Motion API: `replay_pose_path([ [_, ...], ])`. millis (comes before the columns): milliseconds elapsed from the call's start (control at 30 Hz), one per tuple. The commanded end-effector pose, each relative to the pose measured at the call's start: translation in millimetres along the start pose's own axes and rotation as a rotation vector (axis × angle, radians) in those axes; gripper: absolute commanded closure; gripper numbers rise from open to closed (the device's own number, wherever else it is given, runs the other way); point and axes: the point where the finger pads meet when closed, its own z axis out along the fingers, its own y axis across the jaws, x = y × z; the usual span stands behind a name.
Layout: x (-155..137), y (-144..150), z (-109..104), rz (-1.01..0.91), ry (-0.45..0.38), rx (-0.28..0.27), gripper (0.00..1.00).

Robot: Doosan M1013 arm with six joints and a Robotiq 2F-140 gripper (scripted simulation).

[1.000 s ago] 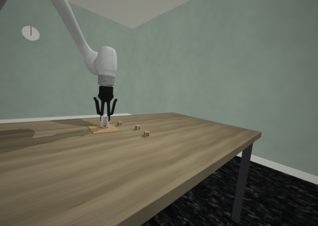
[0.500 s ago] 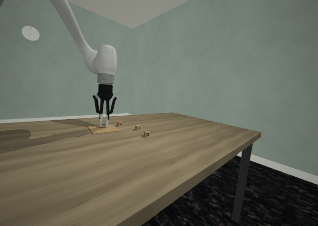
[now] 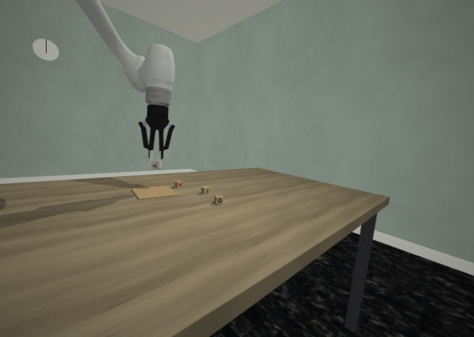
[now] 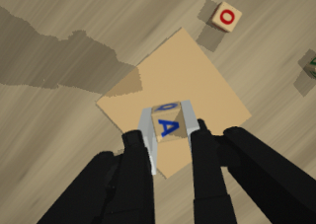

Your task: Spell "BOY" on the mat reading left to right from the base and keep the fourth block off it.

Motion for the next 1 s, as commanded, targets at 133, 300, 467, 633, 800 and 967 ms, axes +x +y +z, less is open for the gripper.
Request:
replay_pose_path([
  [133, 0.4, 2.2, -10.5, 0.005, 0.000, -0.003, 0.87],
  [300, 0.4, 2.2, -10.4, -0.001, 0.000, -0.003, 0.87],
  [467, 0.4, 2.3, -9.5, -0.059, 0.000, -0.003, 0.87],
  [633, 0.4, 2.7, -7.1, -0.210, 0.000, -0.003, 0.87],
  [800, 0.3, 3.0, -5.1, -0.344, -0.001, -0.003, 0.87],
  [967, 0.3, 3.2, -3.0, -0.481, -0.001, -0.003, 0.87],
])
